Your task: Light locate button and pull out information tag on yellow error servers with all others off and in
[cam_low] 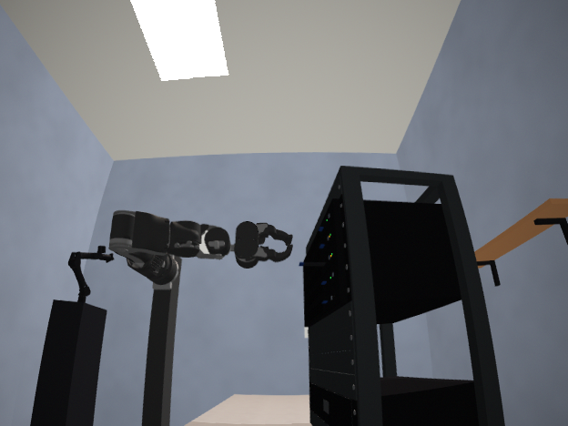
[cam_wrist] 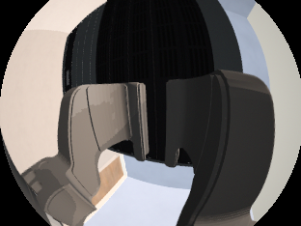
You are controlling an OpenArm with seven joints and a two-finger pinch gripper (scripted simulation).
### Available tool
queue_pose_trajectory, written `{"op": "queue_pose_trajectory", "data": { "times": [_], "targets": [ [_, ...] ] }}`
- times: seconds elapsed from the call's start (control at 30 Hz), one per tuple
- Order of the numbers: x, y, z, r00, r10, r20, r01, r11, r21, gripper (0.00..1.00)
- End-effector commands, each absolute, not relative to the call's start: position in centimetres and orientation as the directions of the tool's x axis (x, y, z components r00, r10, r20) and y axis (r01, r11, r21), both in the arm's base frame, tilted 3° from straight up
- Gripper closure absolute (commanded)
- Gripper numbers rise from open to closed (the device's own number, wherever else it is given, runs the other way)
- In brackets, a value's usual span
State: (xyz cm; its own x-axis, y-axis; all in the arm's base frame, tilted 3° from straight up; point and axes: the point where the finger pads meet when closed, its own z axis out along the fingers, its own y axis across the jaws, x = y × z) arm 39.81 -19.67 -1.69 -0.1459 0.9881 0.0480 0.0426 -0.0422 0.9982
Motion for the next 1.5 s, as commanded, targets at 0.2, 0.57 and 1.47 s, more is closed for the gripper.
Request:
{"op": "queue_pose_trajectory", "data": {
  "times": [0.2,0.57,1.47],
  "targets": [
    [43.8,-19.0,-1.9,-0.151,0.988,0.04,0.048,-0.033,0.998,0.9],
    [46.4,-18.6,-2.1,-0.152,0.988,0.04,0.049,-0.033,0.998,0.9],
    [46.4,-18.4,-1.8,-0.154,0.987,0.04,0.048,-0.033,0.998,0.9]
  ]
}}
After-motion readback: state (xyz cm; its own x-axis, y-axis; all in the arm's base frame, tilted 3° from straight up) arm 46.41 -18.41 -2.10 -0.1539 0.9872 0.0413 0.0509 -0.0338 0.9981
